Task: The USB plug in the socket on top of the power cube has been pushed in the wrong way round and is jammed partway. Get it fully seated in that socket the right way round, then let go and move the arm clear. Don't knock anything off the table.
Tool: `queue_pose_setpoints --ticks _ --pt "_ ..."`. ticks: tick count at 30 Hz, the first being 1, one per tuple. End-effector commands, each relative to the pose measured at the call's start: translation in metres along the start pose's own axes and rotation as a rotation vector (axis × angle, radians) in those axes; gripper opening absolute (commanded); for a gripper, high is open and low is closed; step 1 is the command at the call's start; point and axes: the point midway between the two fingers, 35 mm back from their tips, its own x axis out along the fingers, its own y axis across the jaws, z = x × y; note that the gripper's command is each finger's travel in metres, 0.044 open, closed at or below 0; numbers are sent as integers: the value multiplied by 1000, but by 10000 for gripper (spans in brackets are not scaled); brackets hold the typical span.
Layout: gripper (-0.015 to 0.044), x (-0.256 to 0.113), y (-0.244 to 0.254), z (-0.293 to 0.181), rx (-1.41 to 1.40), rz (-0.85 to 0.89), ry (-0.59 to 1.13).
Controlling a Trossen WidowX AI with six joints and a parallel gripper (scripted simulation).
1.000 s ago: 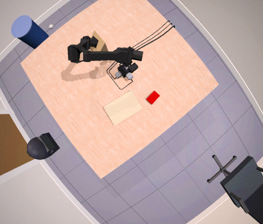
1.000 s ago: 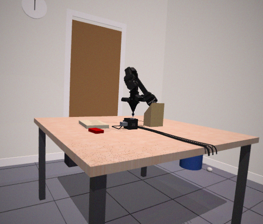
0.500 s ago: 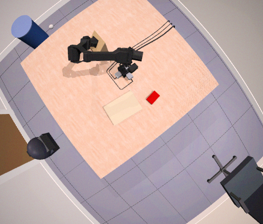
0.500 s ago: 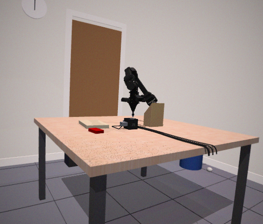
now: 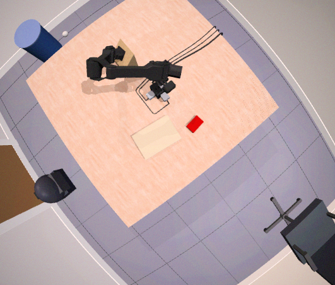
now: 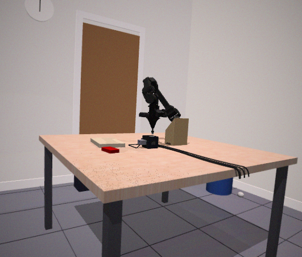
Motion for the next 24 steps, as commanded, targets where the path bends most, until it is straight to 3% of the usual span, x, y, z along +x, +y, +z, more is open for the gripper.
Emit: queue_pose_setpoints --ticks 1,24 --pt "0 1 -1 0 8 -4 3" --pt "0 4 -1 -1 26 -4 3"
